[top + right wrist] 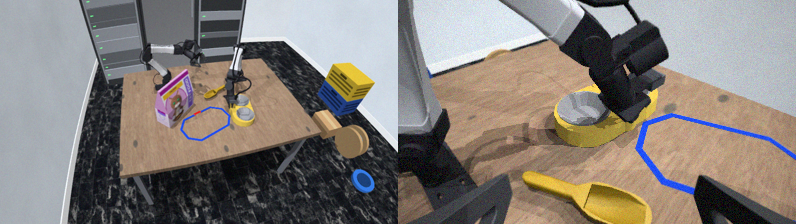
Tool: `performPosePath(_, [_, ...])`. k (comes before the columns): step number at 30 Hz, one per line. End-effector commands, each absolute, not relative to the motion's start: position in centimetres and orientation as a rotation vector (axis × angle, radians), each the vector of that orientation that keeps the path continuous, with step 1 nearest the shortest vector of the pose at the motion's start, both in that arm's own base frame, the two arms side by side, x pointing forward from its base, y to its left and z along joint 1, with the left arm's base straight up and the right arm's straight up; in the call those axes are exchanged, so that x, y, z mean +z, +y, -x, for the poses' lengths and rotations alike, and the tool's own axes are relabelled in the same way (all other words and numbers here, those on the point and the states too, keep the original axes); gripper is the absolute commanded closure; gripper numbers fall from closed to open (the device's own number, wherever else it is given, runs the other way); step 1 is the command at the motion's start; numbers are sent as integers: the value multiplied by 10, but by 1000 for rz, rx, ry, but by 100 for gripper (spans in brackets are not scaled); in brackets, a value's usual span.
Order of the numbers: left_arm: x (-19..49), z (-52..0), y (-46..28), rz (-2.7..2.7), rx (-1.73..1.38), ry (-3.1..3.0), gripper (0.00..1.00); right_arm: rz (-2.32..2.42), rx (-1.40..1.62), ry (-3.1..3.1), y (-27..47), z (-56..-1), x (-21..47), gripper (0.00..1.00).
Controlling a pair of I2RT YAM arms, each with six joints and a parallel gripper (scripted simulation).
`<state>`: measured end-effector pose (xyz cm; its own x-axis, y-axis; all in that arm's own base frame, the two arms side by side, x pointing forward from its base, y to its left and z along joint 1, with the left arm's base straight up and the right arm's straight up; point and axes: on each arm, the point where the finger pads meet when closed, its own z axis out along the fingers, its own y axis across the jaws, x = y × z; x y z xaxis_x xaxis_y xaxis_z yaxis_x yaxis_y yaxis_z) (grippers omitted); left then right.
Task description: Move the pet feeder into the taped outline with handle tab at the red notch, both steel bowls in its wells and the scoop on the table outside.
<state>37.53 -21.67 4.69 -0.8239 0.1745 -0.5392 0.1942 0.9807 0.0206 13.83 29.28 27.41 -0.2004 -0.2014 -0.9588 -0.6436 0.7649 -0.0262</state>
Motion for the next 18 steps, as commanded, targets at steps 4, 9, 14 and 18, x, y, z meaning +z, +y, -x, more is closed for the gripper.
performPosePath(4, [43,-372,-261,-441,-157,2542,90,652,468,1759,293,-138,278,0])
performPosePath(9, [43,-369,-275,-508,-177,2531,90,652,468,1759,293,-138,278,0])
performPosePath(14, [43,-369,-284,-541,-184,2521,90,652,468,1759,293,-138,278,0])
performPosePath(18, [41,-363,-295,-626,-203,2520,90,652,468,1759,293,-138,278,0])
